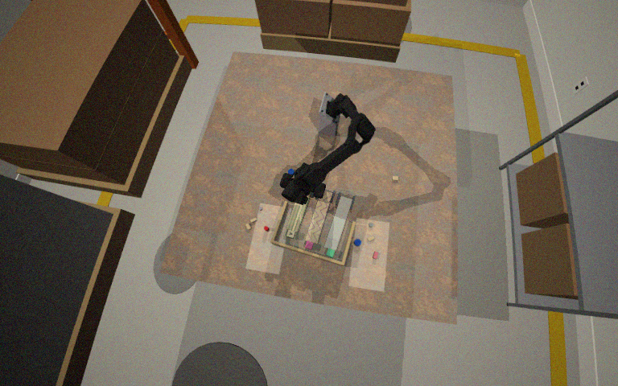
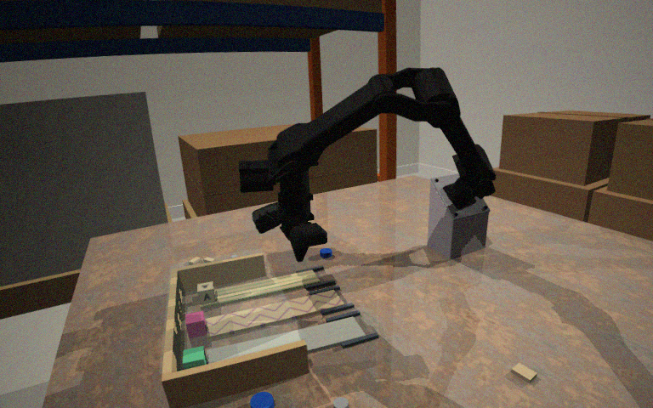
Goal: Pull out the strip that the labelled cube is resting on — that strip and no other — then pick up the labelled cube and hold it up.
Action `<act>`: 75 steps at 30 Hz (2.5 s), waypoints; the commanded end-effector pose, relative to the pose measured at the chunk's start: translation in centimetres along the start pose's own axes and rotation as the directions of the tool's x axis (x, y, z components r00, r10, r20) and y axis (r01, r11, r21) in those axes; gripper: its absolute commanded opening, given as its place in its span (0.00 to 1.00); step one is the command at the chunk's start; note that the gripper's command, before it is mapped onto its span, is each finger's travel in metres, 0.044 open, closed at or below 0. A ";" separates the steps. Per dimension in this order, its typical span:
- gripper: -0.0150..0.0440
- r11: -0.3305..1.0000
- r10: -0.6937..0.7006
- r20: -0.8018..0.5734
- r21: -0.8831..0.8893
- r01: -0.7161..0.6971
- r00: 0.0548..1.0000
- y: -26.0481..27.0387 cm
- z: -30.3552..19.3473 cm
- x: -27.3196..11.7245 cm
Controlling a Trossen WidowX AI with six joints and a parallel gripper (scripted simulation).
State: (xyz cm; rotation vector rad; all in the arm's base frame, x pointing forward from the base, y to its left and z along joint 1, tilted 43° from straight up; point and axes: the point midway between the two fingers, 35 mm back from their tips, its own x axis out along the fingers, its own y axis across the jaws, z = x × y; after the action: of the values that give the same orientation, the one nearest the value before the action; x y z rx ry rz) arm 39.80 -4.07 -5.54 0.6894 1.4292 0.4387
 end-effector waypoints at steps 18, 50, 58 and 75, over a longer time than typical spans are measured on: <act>0.25 1.000 0.009 -0.010 0.013 -0.009 1.000 -0.1 -0.7 3.7; 0.25 1.000 0.009 -0.010 0.013 -0.009 1.000 0.0 -0.7 4.4; 0.25 1.000 0.009 -0.010 0.013 -0.009 1.000 0.0 -0.7 4.4; 0.25 1.000 0.010 -0.010 0.013 -0.009 1.000 0.0 -0.7 4.6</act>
State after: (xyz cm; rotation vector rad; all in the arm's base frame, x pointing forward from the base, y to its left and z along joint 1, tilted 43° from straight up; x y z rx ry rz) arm 39.60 -1.16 -8.79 0.6992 1.4391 0.4379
